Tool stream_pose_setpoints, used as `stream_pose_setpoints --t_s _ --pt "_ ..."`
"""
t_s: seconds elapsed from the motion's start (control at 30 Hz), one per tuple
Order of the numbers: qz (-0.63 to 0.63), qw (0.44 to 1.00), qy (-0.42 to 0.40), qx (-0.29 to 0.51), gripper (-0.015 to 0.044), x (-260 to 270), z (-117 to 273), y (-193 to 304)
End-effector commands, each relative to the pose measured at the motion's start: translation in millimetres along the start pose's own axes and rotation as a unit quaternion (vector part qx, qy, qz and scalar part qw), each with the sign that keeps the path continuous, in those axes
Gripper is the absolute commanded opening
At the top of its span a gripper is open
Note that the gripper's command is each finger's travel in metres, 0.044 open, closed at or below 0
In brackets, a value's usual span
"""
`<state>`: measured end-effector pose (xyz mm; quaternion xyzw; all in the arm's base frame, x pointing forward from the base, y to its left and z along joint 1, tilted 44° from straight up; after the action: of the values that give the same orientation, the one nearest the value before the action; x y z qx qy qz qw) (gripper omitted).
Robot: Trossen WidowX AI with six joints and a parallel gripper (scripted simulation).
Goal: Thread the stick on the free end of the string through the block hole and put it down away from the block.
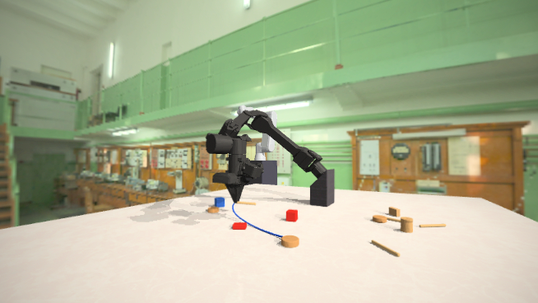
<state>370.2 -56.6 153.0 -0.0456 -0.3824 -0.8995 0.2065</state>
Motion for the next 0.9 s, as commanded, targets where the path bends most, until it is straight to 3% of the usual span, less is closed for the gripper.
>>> stream_pose_setpoints --t_s 0.0,0.87 --pt "0.001 1.000 -0.002 0.002 0.0000 4.1 -4.1 -1.4" --pt "0.002 1.000 -0.002 0.002 0.0000 23.9 -25.7 -17.5"
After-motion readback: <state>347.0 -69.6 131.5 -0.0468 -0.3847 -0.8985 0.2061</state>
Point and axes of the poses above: the point midway between the two fingers, 35 mm back from their tips, its own z axis back along the fingers, its own x axis across the jaws, y = z × x, the point moved 8 cm from there along z, back along the fingers, and after that the axes turned 9 degrees about z, right-handed, at the moved point
